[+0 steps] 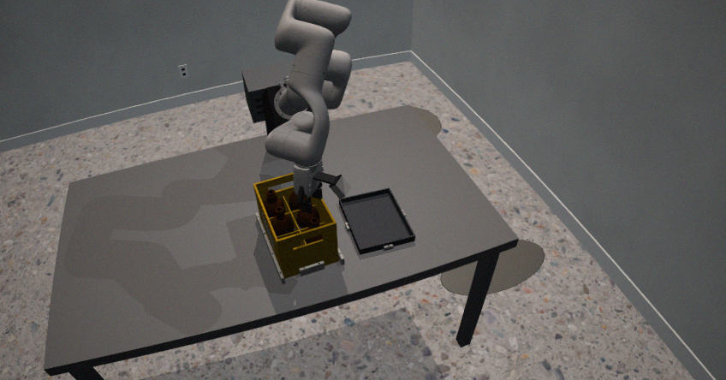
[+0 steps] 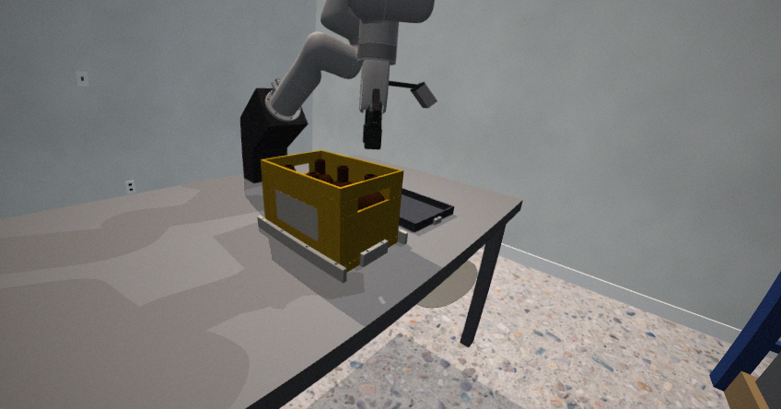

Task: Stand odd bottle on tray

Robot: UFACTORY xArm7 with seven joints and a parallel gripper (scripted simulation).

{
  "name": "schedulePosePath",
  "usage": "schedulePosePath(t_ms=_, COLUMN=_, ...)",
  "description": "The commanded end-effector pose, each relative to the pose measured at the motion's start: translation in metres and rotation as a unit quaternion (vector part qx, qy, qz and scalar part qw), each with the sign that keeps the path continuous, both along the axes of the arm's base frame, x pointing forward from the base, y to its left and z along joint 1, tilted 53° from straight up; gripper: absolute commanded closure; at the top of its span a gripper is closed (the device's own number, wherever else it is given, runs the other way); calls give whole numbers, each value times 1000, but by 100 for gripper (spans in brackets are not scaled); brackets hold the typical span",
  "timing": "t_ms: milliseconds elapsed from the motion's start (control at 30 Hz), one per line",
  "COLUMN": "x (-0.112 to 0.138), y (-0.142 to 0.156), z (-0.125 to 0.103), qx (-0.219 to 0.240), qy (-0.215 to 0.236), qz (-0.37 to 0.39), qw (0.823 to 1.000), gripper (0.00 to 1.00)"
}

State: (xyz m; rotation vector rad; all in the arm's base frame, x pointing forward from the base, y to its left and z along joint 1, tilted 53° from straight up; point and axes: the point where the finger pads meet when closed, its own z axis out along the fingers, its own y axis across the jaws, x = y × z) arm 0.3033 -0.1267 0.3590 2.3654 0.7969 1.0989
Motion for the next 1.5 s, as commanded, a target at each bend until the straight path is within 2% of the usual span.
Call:
schedulePosePath(t_ms=0, x=0, y=0, z=1, qx=0, qy=-1, qz=0, qw=1000, gripper=35)
schedulePosePath(t_ms=1067, x=3, y=-1, z=-1, qx=0, qy=-2, qz=0, qw=1000, gripper=35)
schedulePosePath(t_ms=1467, x=13, y=-2, z=-8, qx=0, qy=-2, qz=0, qw=1000, gripper=35)
